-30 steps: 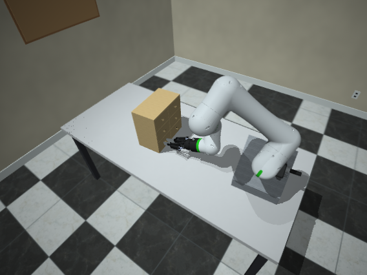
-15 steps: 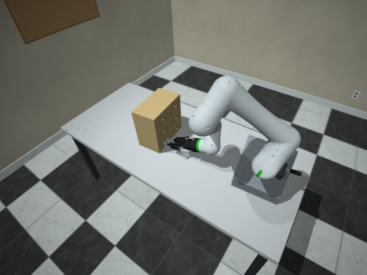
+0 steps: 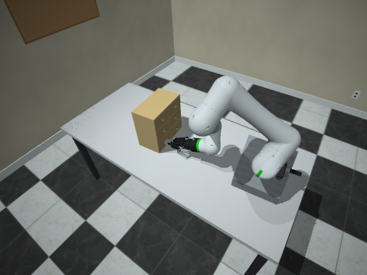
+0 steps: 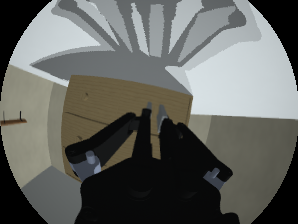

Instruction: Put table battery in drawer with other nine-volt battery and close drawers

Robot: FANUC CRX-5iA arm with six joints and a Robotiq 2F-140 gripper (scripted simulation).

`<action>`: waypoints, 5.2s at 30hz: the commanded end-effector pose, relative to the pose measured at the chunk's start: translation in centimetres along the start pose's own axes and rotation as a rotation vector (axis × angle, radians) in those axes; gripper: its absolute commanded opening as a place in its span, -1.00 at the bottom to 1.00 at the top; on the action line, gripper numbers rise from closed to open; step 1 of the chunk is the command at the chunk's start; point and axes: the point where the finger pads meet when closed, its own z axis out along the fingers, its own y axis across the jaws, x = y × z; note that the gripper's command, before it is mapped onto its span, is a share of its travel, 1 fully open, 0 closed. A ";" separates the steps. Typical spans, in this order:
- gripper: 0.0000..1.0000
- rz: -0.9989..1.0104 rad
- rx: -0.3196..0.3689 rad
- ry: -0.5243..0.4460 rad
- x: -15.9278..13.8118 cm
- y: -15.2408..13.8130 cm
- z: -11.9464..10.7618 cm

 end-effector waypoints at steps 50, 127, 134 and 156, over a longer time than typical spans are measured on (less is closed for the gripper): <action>-0.84 0.000 0.000 0.000 0.9 0.0 -2.5; -0.60 0.000 0.000 0.000 2.4 0.0 -6.6; -0.60 0.000 0.000 0.000 2.4 0.0 -6.7; -0.60 0.000 0.000 0.000 4.0 0.0 -11.4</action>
